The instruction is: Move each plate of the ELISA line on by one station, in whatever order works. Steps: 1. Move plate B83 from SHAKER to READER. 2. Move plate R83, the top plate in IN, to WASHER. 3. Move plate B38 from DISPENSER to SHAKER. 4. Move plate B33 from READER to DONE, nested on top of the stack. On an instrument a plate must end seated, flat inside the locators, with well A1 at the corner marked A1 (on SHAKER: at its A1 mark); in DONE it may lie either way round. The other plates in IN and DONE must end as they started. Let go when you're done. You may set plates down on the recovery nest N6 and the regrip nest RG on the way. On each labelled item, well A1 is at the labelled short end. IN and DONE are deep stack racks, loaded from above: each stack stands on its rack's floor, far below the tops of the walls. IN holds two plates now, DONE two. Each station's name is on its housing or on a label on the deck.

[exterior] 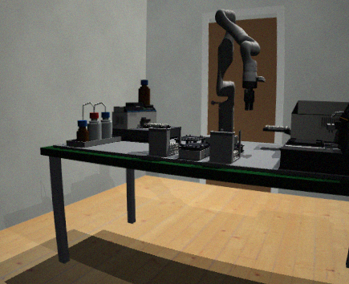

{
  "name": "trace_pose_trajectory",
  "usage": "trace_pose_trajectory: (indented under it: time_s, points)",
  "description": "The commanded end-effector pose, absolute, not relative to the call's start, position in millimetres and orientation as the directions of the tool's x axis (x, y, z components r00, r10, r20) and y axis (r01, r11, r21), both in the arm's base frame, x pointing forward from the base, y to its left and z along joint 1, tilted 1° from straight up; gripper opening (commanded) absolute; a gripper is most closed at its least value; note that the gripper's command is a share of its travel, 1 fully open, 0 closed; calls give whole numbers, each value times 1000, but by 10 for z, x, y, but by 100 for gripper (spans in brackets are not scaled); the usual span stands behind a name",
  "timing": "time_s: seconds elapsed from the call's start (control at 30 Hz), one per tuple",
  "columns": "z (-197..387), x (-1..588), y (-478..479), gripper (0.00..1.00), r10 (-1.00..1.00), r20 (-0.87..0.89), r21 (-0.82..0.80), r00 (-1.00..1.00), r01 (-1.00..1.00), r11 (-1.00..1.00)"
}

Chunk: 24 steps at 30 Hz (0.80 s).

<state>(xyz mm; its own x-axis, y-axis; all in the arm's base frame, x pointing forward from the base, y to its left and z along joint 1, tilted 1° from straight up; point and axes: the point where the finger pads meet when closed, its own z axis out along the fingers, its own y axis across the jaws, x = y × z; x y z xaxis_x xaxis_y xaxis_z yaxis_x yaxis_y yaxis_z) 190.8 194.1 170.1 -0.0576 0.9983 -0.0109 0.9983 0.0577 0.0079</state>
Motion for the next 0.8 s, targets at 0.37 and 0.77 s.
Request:
trace_pose_trajectory:
  time_s: [0.37, 0.77]
  points:
    - [1709, 2046, 1503, 100, 998, -9, 8, -56, 998, 57]
    - [1713, 2143, 1184, 100, 998, -9, 8, -56, 998, 57]
